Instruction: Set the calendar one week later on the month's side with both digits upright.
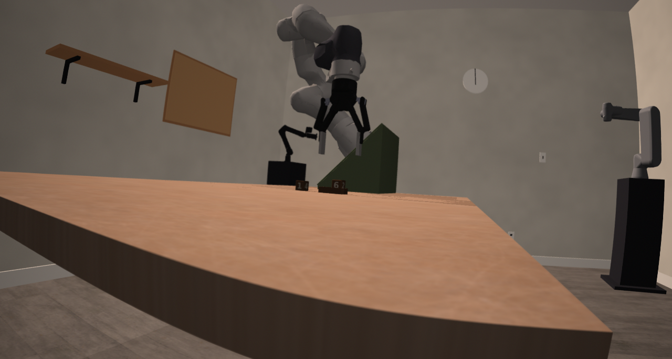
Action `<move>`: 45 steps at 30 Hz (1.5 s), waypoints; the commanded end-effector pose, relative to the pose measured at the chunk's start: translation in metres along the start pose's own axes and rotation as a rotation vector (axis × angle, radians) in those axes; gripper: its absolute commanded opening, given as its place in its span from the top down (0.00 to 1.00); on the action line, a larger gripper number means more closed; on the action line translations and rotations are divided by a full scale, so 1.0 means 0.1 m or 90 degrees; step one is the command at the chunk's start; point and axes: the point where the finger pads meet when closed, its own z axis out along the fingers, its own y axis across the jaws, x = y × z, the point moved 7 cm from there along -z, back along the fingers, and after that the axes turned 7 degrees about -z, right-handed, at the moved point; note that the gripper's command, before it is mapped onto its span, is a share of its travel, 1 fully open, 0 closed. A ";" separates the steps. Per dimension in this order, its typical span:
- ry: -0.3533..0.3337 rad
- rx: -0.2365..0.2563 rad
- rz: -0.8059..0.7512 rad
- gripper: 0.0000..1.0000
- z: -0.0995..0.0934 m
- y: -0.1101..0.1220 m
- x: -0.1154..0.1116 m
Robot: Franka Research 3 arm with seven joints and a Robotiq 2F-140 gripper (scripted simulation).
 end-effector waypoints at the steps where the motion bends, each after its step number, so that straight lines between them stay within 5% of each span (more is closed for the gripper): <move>1: -0.003 -0.003 0.040 0.72 0.00 0.02 0.00; 45: -0.003 -0.003 0.047 0.72 0.05 0.02 0.00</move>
